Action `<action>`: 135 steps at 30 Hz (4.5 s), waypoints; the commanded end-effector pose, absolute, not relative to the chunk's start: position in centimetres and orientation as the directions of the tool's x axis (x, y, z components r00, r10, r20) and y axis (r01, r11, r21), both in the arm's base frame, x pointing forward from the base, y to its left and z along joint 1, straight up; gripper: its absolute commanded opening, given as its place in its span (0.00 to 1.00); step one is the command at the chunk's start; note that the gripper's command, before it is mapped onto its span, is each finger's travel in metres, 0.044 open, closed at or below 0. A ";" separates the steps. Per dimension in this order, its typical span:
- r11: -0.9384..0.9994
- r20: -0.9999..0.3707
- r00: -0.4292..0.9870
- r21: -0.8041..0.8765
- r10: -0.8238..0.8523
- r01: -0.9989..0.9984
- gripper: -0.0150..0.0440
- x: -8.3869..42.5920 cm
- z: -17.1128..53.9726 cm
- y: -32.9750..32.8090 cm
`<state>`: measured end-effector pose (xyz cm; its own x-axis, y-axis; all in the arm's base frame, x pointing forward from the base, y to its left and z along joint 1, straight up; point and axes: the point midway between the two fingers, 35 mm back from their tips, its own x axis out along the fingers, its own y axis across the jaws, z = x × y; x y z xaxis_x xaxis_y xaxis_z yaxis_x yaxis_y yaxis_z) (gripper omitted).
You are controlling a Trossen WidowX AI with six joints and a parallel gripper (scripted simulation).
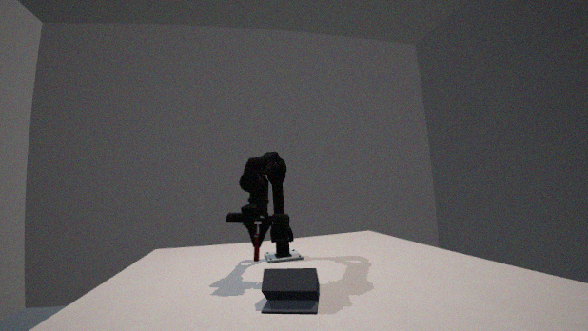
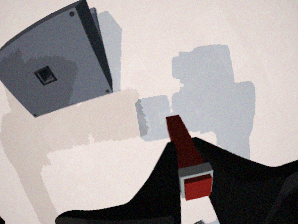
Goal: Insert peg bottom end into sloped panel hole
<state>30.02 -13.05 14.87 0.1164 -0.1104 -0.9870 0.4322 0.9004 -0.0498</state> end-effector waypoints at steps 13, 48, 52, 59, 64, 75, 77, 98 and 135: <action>0.904 -0.964 0.204 -0.072 -0.172 0.422 0.25 30.9 15.5 -11.2; 0.913 -0.889 0.389 -0.072 -0.241 0.401 0.25 32.3 16.2 -7.0; 0.915 -0.878 0.411 -0.068 -0.244 0.398 0.25 32.4 16.3 -6.5; 0.917 -0.858 0.449 -0.060 -0.249 0.394 0.25 32.6 16.5 -5.6; 0.919 -0.843 0.476 -0.052 -0.251 0.391 0.25 32.7 16.6 -4.9; 0.923 -0.807 0.534 -0.032 -0.250 0.384 0.25 32.8 17.0 -3.5; 0.923 -0.801 0.545 -0.027 -0.249 0.383 0.25 32.8 17.0 -3.3; 0.927 -0.768 0.593 -0.004 -0.244 0.375 0.25 34.7 15.3 -2.8; 0.929 -0.745 0.622 0.009 -0.242 0.371 0.25 37.3 12.1 -3.3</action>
